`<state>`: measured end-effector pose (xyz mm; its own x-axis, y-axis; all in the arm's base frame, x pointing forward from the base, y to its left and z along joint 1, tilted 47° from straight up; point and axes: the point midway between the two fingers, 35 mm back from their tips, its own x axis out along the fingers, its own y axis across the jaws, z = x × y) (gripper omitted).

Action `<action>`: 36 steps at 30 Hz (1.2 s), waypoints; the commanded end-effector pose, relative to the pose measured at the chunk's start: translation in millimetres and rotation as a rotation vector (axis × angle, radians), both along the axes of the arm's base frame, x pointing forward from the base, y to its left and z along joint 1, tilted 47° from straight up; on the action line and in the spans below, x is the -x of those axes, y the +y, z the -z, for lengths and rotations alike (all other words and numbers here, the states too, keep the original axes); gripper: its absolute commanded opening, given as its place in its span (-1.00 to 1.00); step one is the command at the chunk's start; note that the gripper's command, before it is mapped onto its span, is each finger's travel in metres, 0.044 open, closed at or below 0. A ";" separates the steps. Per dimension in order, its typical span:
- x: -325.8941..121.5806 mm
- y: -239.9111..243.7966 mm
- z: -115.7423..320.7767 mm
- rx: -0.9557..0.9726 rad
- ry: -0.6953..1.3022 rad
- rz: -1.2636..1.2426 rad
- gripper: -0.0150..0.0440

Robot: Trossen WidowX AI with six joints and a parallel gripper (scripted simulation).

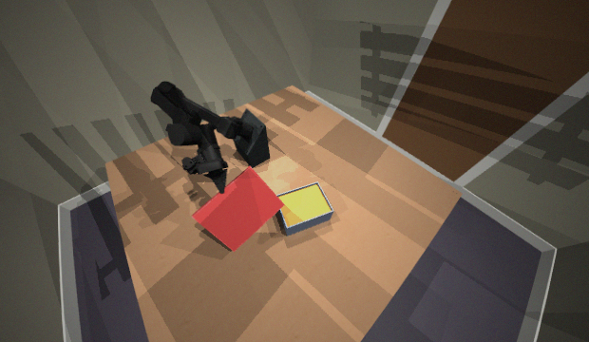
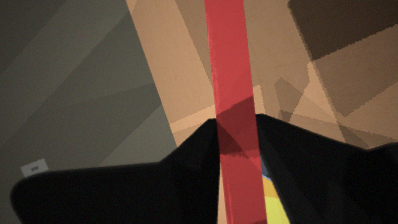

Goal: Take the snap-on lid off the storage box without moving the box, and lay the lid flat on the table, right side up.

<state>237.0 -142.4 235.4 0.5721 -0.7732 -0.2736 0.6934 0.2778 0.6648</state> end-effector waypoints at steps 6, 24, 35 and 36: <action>6.8 -9.1 -19.6 0.003 -0.019 -0.009 -0.49; 23.5 -29.3 -45.0 0.005 -0.021 -0.009 -0.49; 30.9 -38.0 -56.2 0.007 -0.021 -0.009 -0.49; 30.9 -38.0 -56.2 0.007 -0.021 -0.009 -0.49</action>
